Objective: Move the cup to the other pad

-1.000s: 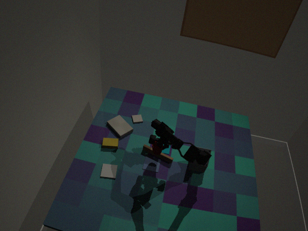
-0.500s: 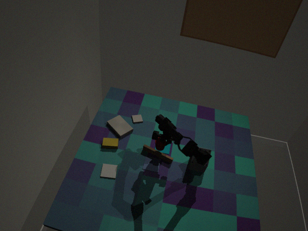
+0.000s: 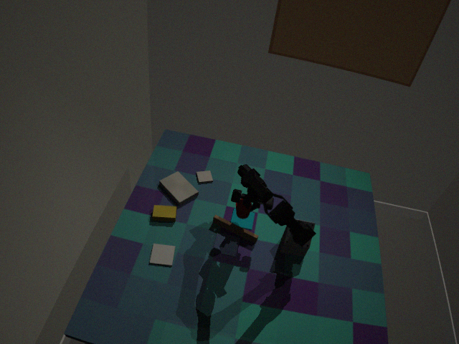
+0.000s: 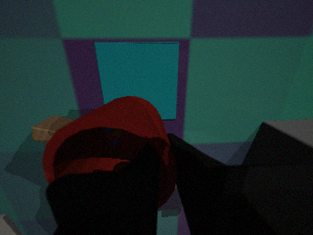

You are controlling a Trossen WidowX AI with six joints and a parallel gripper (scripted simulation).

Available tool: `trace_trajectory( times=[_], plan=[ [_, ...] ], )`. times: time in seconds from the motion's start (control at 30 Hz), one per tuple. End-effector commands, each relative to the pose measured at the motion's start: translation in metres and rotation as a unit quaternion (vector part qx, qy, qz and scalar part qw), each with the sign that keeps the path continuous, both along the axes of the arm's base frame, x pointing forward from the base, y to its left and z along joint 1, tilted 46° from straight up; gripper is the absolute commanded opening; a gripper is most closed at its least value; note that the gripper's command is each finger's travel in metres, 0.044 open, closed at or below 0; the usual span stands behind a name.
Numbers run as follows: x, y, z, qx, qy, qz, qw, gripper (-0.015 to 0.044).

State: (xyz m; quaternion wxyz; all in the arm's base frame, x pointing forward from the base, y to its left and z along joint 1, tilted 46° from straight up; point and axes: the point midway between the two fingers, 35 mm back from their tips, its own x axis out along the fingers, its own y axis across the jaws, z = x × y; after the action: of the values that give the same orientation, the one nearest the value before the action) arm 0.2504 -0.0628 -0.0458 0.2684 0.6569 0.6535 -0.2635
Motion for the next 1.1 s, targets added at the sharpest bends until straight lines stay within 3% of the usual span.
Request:
trace_trajectory(
  times=[0.0,0.3,1.07],
  plan=[
    [-0.003,-0.008,-0.009,-0.002,-0.001,0.002,1.0,0.0],
    [-0.009,-0.017,-0.021,-0.002,-0.001,0.002,1.0,0.0],
    [-0.007,0.009,-0.047,-0.001,-0.001,0.002,1.0,0.0]
  ],
)
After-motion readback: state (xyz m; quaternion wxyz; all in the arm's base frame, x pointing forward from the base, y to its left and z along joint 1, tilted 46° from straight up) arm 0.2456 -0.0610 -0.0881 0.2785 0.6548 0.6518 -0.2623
